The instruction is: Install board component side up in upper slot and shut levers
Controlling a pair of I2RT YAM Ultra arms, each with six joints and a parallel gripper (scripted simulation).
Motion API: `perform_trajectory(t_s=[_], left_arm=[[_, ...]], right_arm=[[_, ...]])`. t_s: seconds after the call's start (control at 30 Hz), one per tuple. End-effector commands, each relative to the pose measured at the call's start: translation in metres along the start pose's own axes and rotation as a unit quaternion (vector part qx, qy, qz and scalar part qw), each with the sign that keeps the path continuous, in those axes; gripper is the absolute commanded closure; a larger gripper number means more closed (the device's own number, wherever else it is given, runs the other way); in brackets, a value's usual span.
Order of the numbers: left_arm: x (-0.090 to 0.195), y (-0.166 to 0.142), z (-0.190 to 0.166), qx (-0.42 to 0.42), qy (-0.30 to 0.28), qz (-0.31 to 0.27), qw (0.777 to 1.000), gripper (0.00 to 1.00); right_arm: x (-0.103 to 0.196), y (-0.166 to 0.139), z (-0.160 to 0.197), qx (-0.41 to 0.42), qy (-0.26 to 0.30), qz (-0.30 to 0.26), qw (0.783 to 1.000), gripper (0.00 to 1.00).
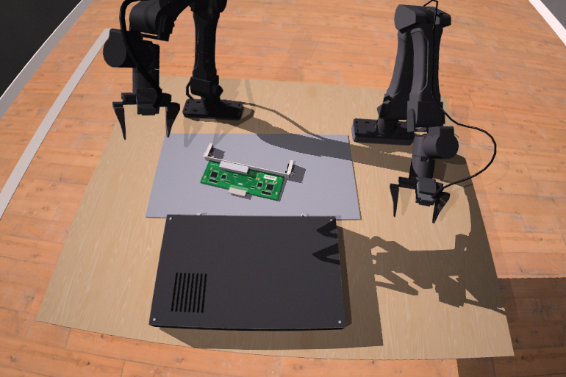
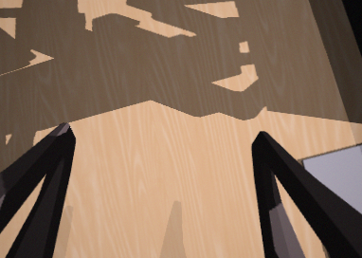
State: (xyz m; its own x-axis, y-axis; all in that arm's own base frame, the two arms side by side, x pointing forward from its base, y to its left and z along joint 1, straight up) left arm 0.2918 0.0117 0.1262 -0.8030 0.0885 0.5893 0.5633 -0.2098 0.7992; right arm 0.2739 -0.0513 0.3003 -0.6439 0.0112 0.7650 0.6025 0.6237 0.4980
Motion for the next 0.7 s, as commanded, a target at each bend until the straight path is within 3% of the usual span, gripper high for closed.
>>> perform_trajectory(t_s=[0.0,0.57,0.67], left_arm=[[0.001,0.003,0.001,-0.001,0.002,-0.006,1.0,0.0],[0.001,0.003,0.001,-0.001,0.002,-0.006,1.0,0.0],[0.003,0.005,-0.003,0.004,0.0,0.002,1.0,0.0]], right_arm=[[0.002,0.001,-0.001,0.001,-0.004,-0.003,1.0,0.0],[0.002,0.001,-0.001,0.001,-0.004,-0.003,1.0,0.0],[-0.009,0.007,0.004,0.032,0.012,-0.022,0.999,0.34]])
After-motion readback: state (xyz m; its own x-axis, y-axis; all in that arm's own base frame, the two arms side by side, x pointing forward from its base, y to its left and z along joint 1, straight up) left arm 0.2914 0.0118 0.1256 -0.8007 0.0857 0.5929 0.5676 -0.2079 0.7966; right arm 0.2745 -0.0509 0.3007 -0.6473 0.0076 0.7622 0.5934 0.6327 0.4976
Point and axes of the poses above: on each arm, the point where the finger pads meet when closed, its own x axis back along the fingers, its own z axis across the jaws, y = z × x, the point moved 7 cm from there along x, back along the fingers, and after that the axes turned 5 degrees about x, right-handed, at the moved point
